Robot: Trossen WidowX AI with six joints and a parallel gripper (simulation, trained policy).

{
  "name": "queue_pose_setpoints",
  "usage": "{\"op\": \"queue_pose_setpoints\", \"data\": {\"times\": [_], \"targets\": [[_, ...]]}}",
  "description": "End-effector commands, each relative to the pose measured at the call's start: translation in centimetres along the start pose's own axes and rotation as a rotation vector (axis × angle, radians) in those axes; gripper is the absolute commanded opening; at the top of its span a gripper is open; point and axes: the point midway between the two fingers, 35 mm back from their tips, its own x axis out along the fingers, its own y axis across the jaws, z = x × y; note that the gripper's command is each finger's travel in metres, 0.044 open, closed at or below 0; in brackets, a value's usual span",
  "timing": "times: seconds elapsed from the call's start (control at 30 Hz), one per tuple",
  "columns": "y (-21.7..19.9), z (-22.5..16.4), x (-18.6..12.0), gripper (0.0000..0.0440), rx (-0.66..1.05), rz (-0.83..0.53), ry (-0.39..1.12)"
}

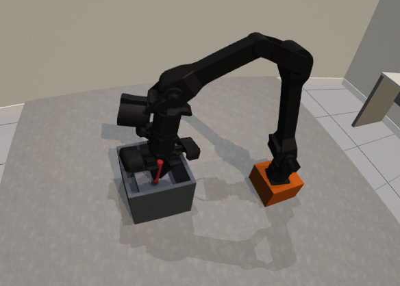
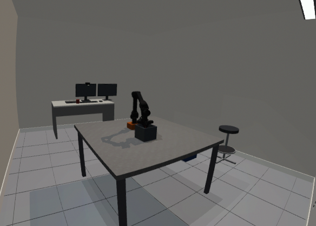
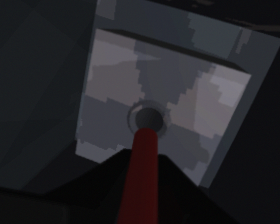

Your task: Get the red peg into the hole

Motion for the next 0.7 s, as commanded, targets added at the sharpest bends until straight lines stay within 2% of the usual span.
{"op": "queue_pose_setpoints", "data": {"times": [0.0,0.13,0.37,0.5,0.67], "targets": [[0.1,0.1,1.1,0.0,-0.019,-0.01,0.005],[0.1,0.4,1.7,0.0007,-0.033,-0.024,-0.003],[-0.5,0.3,2.9,0.0131,-0.05,-0.069,0.018],[-0.6,0.2,2.9,0.0134,-0.041,-0.082,0.058],[-0.2,0.3,2.3,0.0173,-0.018,-0.083,0.118]]}}
